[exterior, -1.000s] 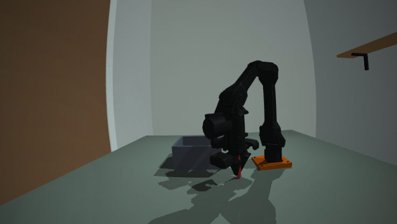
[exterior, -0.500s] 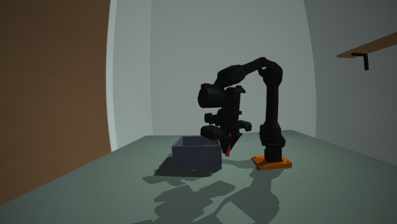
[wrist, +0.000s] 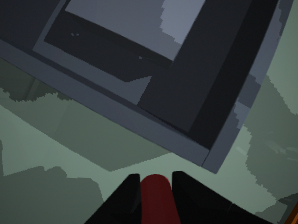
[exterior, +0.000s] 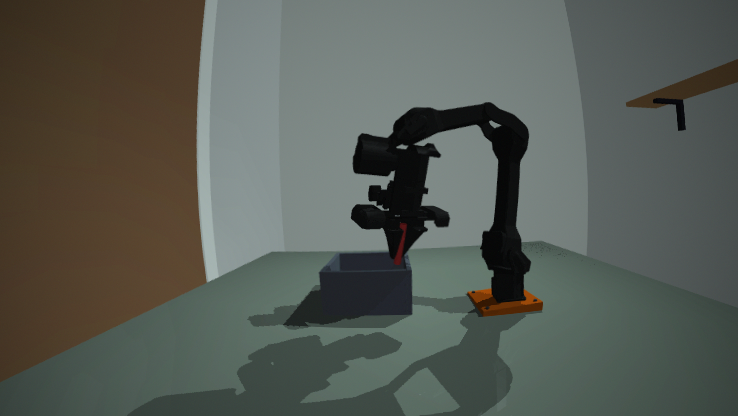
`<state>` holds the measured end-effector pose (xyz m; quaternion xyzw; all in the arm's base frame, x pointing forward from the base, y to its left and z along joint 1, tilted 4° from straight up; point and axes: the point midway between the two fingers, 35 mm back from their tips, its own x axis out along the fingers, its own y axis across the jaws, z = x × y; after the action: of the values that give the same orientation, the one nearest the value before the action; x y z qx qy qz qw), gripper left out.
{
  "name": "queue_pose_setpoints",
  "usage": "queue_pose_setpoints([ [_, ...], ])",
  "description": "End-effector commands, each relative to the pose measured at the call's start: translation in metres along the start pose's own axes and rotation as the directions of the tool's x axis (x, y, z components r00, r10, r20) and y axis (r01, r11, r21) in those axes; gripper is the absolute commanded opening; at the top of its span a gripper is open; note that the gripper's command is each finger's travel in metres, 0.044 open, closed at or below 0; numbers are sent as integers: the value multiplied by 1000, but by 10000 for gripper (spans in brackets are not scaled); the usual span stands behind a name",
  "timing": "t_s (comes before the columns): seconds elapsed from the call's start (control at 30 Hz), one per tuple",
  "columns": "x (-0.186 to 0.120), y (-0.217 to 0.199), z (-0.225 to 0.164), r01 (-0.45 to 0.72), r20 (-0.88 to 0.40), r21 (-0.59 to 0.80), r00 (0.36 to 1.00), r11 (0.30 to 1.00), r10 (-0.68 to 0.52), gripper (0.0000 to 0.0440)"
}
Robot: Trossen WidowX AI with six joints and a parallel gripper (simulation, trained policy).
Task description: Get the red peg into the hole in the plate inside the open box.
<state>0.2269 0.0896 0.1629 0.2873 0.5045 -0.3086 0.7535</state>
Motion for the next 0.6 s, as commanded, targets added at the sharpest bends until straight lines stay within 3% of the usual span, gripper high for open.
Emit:
queue_pose_setpoints([
  [0.0,1,5,19,-6,32,40,999,999,5,0],
  [0.57,38,8,91,18,85,94,996,995,-26,1],
])
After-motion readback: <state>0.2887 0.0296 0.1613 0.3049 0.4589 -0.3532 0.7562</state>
